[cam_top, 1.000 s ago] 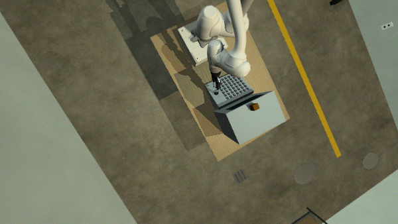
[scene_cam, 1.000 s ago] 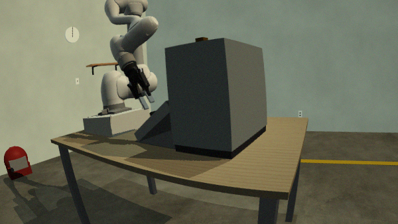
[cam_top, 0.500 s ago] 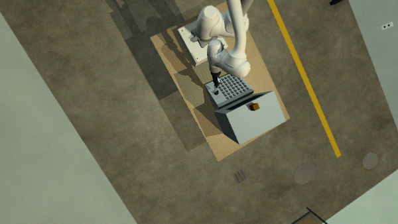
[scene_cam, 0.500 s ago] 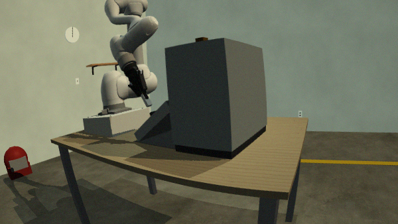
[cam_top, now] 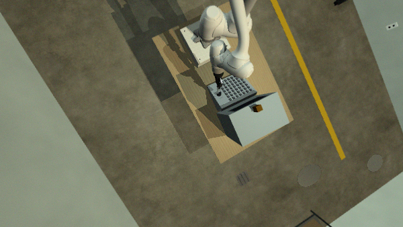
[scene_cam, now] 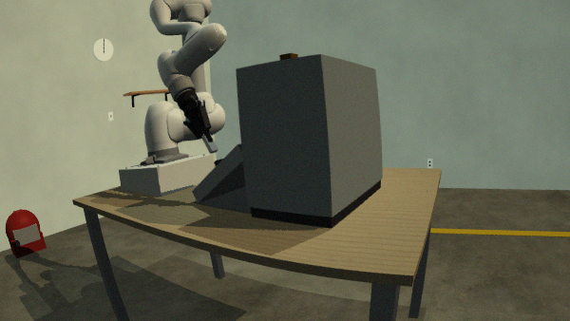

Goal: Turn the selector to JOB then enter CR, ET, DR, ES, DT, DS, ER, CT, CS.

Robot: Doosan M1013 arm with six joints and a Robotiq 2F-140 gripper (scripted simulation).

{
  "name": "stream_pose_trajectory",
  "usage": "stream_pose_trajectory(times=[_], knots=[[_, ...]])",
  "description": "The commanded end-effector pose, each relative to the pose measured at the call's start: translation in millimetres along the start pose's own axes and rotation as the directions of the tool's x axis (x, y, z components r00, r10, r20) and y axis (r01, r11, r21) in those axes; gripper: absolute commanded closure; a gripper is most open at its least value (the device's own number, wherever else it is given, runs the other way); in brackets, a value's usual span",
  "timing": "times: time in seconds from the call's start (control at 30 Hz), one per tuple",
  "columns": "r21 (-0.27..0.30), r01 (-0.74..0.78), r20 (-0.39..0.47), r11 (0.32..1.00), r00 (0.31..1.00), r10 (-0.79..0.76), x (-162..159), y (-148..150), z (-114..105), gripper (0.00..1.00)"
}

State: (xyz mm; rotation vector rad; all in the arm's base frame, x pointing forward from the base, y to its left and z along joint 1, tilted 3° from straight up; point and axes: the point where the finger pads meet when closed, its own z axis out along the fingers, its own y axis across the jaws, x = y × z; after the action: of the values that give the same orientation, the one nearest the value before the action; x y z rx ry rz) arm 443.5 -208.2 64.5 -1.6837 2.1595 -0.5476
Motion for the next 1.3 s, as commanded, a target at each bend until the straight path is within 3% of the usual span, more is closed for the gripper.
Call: stream_pose_trajectory(times=[0.0,0.27,0.63,0.87,1.27], knots=[[0.0,0.0,0.0,1.0,1.0,0.0,0,0,0,1.0],[0.0,0.003,0.0,1.0,1.0,-0.003,-9,-3,1,1.0],[0.0,0.05,0.0,0.999,0.999,-0.05,-136,-45,16,1.0],[0.0,0.06,0.0,0.998,0.998,-0.06,-163,-54,19,1.0],[0.0,0.06,0.0,0.998,0.998,-0.06,-164,-54,24,1.0]])
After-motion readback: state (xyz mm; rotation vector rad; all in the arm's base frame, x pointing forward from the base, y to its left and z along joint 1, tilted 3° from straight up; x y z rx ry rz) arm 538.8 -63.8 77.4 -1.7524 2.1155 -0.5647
